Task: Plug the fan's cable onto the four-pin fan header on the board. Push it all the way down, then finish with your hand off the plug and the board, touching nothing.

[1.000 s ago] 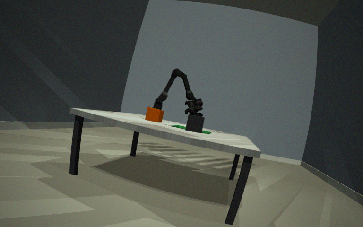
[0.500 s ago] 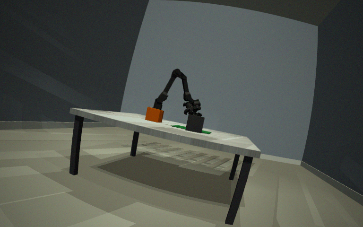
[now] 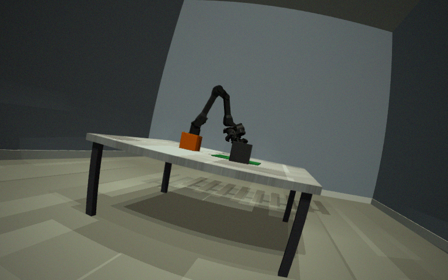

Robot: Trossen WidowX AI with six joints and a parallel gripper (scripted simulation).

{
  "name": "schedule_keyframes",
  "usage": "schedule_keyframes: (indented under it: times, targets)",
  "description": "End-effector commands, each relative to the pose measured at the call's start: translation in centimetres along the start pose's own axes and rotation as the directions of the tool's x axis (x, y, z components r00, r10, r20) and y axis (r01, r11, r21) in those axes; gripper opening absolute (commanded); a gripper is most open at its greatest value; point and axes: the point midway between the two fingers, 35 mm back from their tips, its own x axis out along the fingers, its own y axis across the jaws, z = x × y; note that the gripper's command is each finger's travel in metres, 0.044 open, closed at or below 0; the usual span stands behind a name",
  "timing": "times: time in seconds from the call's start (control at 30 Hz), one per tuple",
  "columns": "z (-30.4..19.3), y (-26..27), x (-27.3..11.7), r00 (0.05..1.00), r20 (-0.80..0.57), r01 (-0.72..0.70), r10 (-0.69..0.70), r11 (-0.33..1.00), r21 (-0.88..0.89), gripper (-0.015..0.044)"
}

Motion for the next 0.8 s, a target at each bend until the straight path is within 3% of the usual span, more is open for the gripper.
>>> schedule_keyframes:
  times: [0.0,0.77]
  targets:
    - [0.0,-0.2,-0.4,0.999,0.043,0.004,-0.005,1.0,0.013,0.0]
    - [0.0,-1.5,-2.6,0.971,0.24,-0.001,-0.02,0.996,0.087,0.0]
